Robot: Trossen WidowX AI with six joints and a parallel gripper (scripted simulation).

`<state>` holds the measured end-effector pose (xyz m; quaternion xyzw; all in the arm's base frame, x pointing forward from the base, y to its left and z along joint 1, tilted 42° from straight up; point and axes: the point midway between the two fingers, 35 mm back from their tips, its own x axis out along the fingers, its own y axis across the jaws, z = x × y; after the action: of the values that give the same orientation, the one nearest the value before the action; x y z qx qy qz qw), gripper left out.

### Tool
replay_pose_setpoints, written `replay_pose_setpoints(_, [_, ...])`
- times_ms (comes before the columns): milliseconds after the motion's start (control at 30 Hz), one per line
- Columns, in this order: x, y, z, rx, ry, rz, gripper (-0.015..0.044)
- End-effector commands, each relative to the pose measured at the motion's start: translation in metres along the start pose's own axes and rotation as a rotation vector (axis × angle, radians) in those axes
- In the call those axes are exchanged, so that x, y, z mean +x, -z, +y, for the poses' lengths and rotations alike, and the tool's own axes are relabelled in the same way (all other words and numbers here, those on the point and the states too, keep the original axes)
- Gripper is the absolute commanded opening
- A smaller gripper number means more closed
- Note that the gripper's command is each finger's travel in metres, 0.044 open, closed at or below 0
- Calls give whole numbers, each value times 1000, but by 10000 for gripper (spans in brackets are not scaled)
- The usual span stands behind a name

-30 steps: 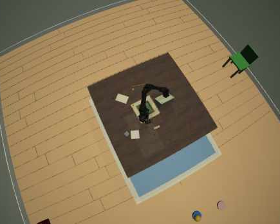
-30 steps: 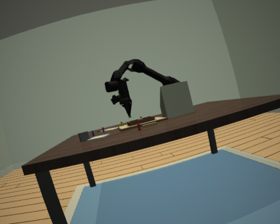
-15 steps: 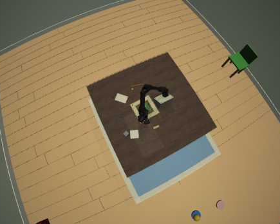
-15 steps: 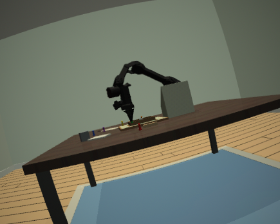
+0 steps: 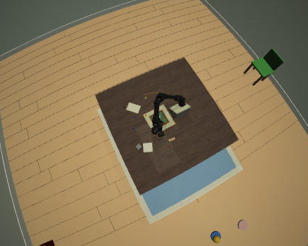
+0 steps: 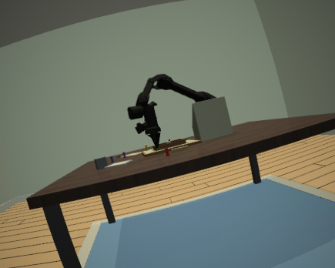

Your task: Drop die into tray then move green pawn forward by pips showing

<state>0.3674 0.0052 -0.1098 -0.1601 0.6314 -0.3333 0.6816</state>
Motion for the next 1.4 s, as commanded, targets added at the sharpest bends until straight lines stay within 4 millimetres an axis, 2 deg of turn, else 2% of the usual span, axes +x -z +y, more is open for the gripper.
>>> replay_pose_setpoints(0, [10,5,0,-16,12,11,0])
replay_pose_setpoints(67, [10,5,0,-16,12,11,0])
replay_pose_setpoints(100, [3,0,0,0,1,2,26])
replay_pose_setpoints(400, [1,0,0,-1,2,2,263])
replay_pose_setpoints(533, [-43,0,1,-15,8,11,367])
replay_pose_setpoints(633, [-46,0,1,-16,9,12,440])
replay_pose_setpoints(767, [-53,1,0,-18,8,12,440])
replay_pose_setpoints(833, [-65,10,-10,-28,7,13,440])
replay_pose_setpoints(1033, [-107,60,-60,-78,6,17,440])
replay_pose_setpoints(1233, [-127,117,-110,-127,9,21,440])
replay_pose_setpoints(1267, [-120,80,-79,-100,3,9,440])
replay_pose_setpoints(1367, [-120,80,-79,-100,3,9,440])
